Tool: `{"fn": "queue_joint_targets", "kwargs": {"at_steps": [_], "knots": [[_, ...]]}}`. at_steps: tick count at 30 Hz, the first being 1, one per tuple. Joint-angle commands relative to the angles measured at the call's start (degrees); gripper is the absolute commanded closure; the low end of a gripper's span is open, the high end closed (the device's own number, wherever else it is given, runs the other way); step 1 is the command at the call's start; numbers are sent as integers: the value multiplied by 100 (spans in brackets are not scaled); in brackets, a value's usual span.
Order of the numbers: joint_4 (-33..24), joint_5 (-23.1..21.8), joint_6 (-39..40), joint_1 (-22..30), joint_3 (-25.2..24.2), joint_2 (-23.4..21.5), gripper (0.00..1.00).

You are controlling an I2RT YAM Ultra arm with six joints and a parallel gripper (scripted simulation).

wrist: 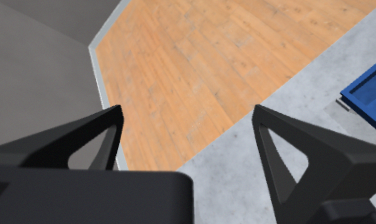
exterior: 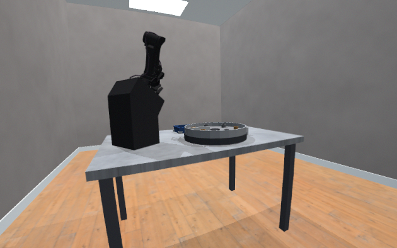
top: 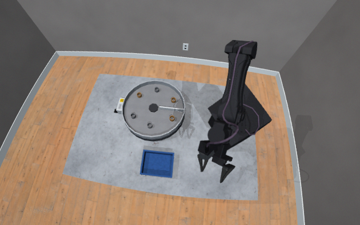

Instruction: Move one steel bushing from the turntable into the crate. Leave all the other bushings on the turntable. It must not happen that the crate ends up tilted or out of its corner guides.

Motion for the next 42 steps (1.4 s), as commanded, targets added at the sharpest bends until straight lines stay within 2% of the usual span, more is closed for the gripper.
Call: {"fn": "queue_joint_targets", "kwargs": {"at_steps": [1,17,24,28,32,34,35,42], "knots": [[52,-32,-23,9,82,-40,0],[52,-32,-23,9,82,-40,0],[-140,-75,151,-220,231,184,0],[-341,-131,415,-613,412,419,0],[-625,-215,882,-1288,712,862,0],[-625,-215,882,-1288,712,862,0],[-668,-338,1014,-1563,871,1165,0],[-1132,-668,1845,-2903,1486,2148,0]]}}
